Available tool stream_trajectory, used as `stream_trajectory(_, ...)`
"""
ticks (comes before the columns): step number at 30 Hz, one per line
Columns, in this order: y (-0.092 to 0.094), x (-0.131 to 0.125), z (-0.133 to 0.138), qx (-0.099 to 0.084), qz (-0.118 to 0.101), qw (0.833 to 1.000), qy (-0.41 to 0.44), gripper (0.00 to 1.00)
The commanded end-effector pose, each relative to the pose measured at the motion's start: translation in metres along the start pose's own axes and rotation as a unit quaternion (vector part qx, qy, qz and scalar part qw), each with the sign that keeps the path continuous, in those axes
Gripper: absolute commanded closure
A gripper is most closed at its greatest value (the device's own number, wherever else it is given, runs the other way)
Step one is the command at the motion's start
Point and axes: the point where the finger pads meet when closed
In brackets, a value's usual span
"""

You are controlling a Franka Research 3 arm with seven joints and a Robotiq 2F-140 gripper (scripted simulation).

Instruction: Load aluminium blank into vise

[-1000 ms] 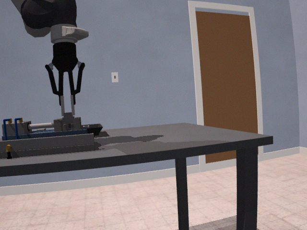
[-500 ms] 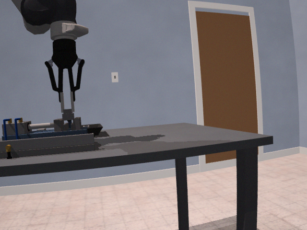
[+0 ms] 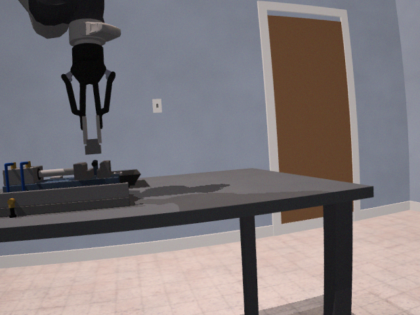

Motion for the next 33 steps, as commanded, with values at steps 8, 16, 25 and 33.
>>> stream_trajectory(8, 0.009, 0.002, 0.001, -0.002, 0.002, 1.000, -0.006, 1.00)
stream_trajectory(16, 0.010, 0.001, 0.001, -0.002, 0.002, 1.000, -0.006, 1.00)
stream_trajectory(25, 0.012, -0.050, -0.013, 0.000, 0.005, 1.000, -0.002, 1.00)
stream_trajectory(33, 0.015, -0.126, -0.022, 0.003, 0.007, 1.000, 0.001, 1.00)
Point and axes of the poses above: the point where the finger pads meet when closed, its own y axis back along the fingers, its own z axis across the jaws, x = y × z, and after that the axes turned 14 degrees about -y, right-handed
